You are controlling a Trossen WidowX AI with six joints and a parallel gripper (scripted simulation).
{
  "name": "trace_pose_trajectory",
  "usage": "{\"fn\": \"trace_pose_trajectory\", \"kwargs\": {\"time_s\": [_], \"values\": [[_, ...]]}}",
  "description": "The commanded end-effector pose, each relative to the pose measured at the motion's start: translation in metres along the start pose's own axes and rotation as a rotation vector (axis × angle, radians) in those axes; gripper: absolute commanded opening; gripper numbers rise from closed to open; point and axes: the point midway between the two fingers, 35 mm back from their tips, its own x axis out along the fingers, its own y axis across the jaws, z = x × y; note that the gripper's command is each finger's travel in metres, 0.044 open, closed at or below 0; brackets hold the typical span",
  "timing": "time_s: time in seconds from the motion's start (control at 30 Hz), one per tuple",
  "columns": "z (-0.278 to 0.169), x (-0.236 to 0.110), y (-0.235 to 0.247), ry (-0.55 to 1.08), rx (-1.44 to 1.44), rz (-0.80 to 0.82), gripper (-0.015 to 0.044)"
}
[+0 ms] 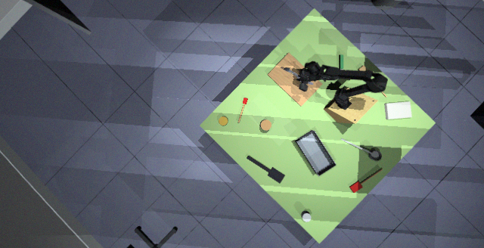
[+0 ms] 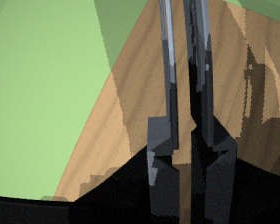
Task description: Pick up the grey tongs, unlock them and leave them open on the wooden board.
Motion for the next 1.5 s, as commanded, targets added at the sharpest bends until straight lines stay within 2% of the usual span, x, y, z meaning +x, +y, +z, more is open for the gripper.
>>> {"fn": "trace_pose_trajectory", "kwargs": {"time_s": [0.0,0.43,1.47], "values": [[0.002,-0.006,0.000,-0.084,-0.017,-0.003,-0.0150],[-0.003,-0.017,0.001,-0.303,-0.094,-0.029,-0.0150],[-0.003,-0.018,0.001,-0.306,-0.095,-0.029,-0.0150]]}}
